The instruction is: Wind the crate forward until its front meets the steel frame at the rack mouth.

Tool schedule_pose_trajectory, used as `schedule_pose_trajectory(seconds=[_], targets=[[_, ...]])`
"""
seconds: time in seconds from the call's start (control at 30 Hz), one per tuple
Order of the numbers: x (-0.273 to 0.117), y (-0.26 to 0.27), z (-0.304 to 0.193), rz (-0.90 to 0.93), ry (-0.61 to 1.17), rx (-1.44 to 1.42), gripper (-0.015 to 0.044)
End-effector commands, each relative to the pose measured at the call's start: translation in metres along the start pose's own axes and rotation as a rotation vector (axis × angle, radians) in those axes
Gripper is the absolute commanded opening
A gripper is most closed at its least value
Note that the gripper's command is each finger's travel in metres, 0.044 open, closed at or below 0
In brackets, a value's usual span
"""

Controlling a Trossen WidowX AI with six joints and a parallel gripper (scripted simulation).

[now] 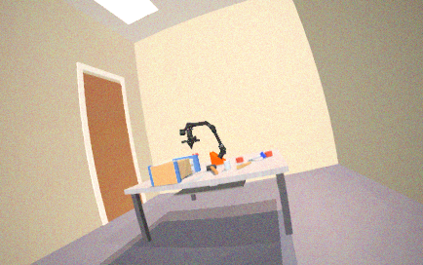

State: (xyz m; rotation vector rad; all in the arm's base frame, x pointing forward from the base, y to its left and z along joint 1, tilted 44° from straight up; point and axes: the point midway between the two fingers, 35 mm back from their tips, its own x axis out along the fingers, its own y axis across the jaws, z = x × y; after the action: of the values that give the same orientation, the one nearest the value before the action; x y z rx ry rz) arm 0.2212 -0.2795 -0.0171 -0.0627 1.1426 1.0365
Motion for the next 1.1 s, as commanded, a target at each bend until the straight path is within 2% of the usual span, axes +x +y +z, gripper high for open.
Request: schedule_pose_trajectory(seconds=[0.0, 0.87, 0.93, 1.07], targets=[[-0.001, 0.000, 0.000, -0.003, 0.000, 0.000, 0.0000], [-0.001, 0.000, 0.000, -0.003, 0.000, 0.000, 0.0000], [0.001, -0.001, 0.002, -0.016, -0.007, 0.055, 0.0053], [0.005, -0.004, 0.017, -0.101, -0.067, 0.377, 0.0157]])
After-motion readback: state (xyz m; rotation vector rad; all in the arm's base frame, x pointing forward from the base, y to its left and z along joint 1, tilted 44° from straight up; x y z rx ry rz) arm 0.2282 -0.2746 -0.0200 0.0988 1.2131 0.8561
